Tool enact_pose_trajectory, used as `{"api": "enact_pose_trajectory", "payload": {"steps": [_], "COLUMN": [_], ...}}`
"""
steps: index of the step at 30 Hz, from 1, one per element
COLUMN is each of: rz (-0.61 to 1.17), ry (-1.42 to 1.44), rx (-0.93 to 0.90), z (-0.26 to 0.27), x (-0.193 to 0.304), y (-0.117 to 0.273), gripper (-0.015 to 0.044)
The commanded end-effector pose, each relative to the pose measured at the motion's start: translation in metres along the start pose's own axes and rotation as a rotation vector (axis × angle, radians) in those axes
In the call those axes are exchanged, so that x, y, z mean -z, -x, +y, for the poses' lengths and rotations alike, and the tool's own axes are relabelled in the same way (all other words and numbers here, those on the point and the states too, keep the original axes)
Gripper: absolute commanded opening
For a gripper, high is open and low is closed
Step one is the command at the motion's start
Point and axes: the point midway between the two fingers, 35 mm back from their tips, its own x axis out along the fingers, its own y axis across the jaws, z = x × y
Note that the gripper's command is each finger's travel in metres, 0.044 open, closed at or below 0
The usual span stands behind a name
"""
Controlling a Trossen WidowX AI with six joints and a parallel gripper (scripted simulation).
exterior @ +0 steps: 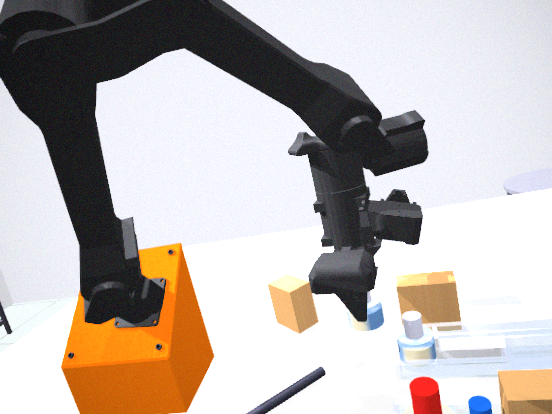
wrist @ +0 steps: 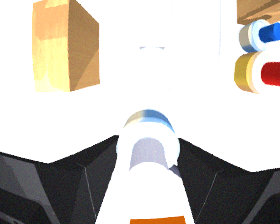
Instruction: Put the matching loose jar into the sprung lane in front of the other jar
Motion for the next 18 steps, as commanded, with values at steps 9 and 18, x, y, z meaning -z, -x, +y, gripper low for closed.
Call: {"api": "enact_pose_trajectory", "payload": {"steps": [9, 18], "rz": [-0.004, -0.004], "ry": [0.024, 0.024], "rx": [0.006, 0.006], "z": [-0.002, -0.002], "x": [-0.005, -0.007], "y": [-0.027, -0.028], "gripper": [0.0000, 0.0000]}}
